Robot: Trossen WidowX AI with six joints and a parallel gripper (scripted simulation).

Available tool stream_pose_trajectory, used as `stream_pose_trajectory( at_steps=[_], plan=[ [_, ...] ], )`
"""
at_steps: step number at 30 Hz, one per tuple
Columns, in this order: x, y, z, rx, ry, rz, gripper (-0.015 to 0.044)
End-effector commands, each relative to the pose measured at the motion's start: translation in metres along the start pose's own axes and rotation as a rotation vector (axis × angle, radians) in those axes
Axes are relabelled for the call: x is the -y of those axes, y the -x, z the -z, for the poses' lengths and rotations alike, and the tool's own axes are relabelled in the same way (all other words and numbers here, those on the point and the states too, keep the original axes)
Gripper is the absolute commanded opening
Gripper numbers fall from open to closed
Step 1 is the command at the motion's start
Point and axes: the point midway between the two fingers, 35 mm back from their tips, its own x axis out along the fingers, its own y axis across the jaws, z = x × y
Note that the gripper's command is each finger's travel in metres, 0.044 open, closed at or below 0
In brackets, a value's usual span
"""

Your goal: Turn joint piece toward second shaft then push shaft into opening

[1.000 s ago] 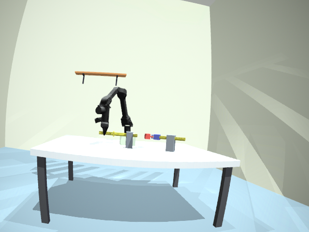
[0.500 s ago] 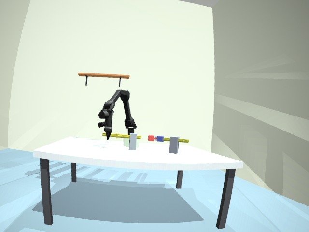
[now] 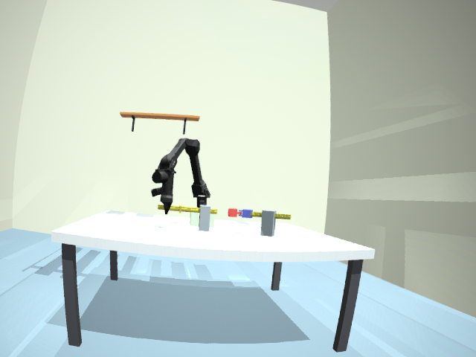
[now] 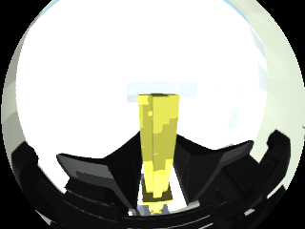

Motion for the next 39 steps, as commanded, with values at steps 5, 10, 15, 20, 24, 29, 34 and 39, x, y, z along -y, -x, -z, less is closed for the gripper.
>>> stream_pose_trajectory(
  at_steps=[5,10,15,20,24,29,34,39],
  plan=[
    [0.0005,-0.0006,-0.0005,0.003,-0.004,0.003,0.0102],
    [0.0005,-0.0006,-0.0005,0.003,-0.004,0.003,0.0067],
    [0.0001,-0.0013,-0.0007,0.003,-0.004,-0.009,0.0067],
    [-0.0004,-0.0020,-0.0019,0.003,-0.004,-0.041,0.0067],
    [-0.0004,-0.0021,-0.0028,0.003,-0.004,-0.063,0.0067],
    [-0.0004,-0.0021,-0.0042,0.004,-0.004,-0.091,0.0067],
    [0.0002,-0.0005,-0.0039,0.004,-0.007,-0.078,0.0040],
    [0.0002,-0.0005,-0.0039,0.004,-0.007,-0.078,0.0000]
  ],
)
